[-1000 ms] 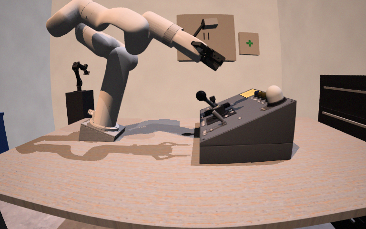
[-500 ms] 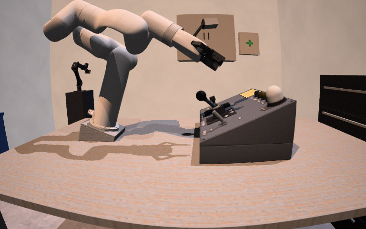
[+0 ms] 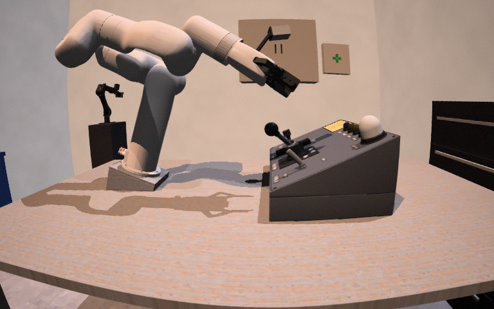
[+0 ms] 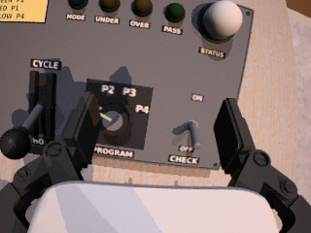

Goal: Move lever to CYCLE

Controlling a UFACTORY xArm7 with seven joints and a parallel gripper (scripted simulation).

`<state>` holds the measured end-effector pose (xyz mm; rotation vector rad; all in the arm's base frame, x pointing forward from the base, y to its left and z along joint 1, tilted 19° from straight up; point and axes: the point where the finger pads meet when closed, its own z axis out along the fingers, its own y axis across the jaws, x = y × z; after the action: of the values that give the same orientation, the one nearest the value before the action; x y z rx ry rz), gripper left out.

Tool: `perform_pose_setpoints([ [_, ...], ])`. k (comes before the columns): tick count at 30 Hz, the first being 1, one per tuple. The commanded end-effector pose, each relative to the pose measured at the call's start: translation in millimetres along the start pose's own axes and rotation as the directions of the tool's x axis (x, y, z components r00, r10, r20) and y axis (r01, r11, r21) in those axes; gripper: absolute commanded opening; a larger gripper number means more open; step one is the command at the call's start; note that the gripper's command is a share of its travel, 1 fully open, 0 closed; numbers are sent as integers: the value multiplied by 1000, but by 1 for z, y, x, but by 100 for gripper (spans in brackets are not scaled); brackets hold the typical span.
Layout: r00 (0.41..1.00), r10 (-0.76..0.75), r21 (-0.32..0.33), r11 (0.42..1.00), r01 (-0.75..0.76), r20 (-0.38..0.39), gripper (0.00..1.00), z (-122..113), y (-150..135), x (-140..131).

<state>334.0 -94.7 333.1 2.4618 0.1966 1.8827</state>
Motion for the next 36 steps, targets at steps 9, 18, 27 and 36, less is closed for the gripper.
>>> perform_pose_setpoints([
  [9, 1000, 3, 7, 1000, -3, -3, 100, -6, 5, -10],
  [18, 1000, 6, 15, 1000, -6, -5, 100, -12, 8, -20],
  [27, 1000, 6, 15, 1000, -6, -5, 100, -12, 8, -20],
  [36, 1000, 6, 15, 1000, -6, -5, 100, -12, 8, -20],
])
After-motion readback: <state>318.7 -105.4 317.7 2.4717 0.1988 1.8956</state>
